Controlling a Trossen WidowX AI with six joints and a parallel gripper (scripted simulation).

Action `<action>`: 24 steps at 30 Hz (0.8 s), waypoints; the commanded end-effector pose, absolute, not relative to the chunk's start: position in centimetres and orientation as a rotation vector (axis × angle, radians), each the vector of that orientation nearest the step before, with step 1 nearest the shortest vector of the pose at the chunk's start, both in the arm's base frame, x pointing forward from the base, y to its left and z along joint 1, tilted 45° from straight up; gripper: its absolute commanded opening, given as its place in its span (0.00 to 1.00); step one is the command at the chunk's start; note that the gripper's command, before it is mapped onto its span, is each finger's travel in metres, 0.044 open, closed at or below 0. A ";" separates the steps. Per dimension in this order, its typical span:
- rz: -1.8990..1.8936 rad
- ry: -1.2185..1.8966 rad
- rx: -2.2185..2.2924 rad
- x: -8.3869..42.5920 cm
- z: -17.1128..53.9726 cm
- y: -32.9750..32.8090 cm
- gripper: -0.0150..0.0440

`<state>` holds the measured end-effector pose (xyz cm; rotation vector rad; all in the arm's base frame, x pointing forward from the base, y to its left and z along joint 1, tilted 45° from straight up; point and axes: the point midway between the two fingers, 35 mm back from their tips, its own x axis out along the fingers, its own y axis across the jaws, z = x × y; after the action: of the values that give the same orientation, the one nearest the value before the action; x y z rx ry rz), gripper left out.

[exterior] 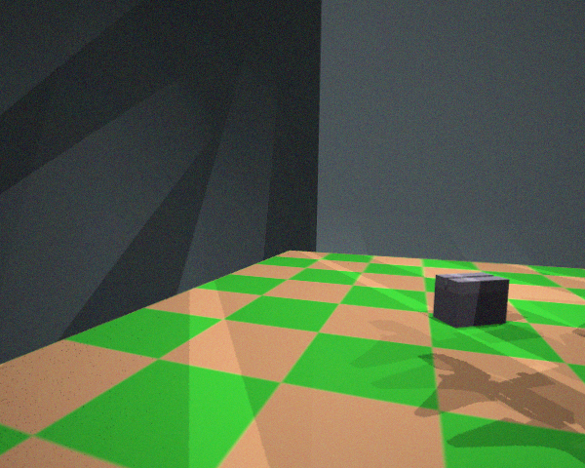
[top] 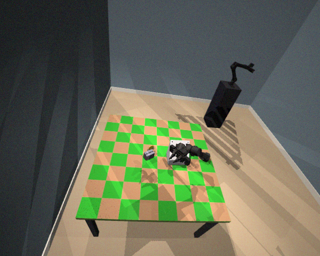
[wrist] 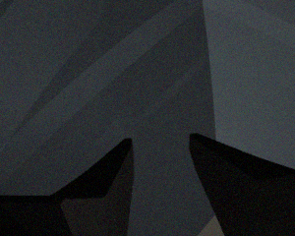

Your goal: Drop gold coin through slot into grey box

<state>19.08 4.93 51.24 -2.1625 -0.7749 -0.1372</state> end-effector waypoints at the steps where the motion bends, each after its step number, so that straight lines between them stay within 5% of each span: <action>1: 0.059 -0.601 -2.009 25.0 47.6 2.4 0.53; 12: 0.469 -0.111 -1.510 36.2 33.4 -3.6 0.53; 24: 0.751 0.469 -0.862 39.2 13.5 -8.1 0.53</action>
<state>39.44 -7.28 18.67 -1.0360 0.3175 0.6953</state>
